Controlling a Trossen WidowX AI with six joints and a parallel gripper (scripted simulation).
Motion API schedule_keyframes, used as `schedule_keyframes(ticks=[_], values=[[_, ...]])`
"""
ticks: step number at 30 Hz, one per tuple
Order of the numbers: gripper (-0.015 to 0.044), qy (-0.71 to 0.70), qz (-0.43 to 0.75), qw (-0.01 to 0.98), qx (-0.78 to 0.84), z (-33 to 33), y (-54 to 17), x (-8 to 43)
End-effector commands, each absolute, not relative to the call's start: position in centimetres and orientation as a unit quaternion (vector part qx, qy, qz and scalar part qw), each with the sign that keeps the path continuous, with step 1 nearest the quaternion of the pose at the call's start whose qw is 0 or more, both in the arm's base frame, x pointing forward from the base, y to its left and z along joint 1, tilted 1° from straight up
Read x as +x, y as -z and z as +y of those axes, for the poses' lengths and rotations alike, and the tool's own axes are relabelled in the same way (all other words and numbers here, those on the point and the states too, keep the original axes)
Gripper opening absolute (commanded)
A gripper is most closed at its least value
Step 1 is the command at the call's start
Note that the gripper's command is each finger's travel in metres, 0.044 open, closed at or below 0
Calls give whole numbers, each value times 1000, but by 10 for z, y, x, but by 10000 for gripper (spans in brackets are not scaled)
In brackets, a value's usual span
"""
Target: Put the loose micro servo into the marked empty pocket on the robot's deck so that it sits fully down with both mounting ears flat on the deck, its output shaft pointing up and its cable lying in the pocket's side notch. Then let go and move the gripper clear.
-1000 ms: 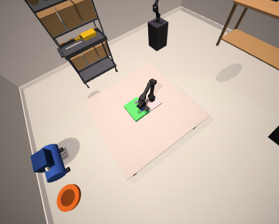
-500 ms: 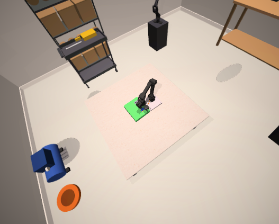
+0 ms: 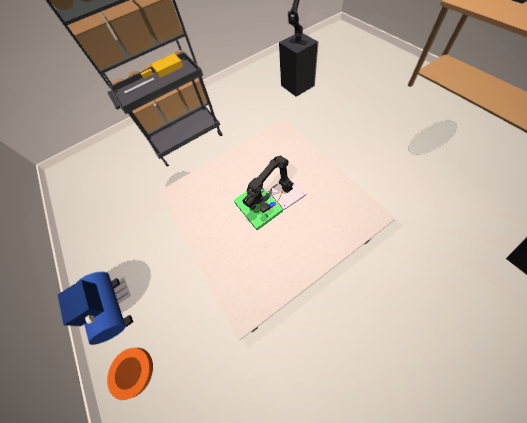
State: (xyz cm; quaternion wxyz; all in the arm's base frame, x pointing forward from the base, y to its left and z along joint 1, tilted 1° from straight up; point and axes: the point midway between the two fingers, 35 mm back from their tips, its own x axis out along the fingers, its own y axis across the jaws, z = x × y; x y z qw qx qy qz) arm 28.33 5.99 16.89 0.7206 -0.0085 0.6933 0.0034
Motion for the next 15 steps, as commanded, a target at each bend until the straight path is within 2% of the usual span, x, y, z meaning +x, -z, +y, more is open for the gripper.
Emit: schedule_keyframes(ticks=[1,9,15], values=[[440,-4,696,718,-11,59,-173,293],[440,-3,703,711,-13,60,-209,284],[440,-3,703,711,-13,60,-210,283]])
